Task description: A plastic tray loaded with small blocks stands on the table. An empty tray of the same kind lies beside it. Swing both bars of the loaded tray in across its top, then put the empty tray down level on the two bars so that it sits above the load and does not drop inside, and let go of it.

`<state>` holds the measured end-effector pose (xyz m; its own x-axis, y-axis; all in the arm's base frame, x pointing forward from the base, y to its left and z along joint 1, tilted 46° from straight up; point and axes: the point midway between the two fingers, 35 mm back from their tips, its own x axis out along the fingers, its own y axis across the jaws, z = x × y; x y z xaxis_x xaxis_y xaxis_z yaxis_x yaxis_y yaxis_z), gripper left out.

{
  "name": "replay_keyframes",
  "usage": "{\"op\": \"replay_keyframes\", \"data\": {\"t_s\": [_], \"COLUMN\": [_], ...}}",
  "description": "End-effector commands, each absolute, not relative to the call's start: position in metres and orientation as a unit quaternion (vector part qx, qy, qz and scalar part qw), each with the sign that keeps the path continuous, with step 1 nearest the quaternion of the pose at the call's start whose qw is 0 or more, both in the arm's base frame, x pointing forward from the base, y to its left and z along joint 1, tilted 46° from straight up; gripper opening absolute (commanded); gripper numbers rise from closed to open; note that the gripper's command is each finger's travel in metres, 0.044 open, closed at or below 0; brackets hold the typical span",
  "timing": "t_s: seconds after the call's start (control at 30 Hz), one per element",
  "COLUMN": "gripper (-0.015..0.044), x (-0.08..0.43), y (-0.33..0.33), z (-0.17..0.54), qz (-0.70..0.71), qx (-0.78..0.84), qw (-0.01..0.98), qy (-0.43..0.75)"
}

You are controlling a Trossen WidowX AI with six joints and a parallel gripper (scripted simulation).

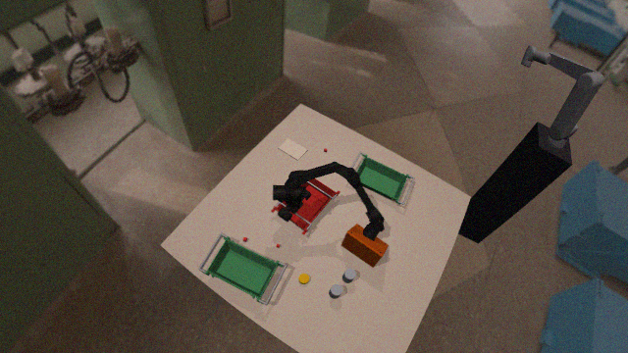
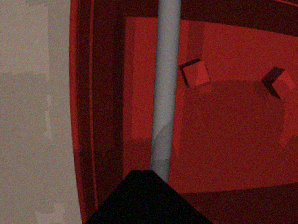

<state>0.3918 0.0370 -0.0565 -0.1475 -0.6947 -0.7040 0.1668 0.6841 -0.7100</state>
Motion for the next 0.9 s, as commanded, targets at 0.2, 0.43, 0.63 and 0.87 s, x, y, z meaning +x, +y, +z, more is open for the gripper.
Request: {"op": "replay_keyframes", "data": {"t_s": [0.2,0.43,0.63,0.87], "gripper": [0.0,0.0053,0.021,0.0394], "x": [0.392,0.392,0.393,0.394], "y": [0.037,0.037,0.041,0.015], "z": [-0.056,-0.056,-0.053,-0.016], "qz": [-0.346,-0.346,-0.346,-0.407], "qx": [-0.196,-0.196,-0.196,-0.123], "qw": [0.623,0.623,0.623,0.639], "qy": [0.674,0.674,0.674,0.641]}}
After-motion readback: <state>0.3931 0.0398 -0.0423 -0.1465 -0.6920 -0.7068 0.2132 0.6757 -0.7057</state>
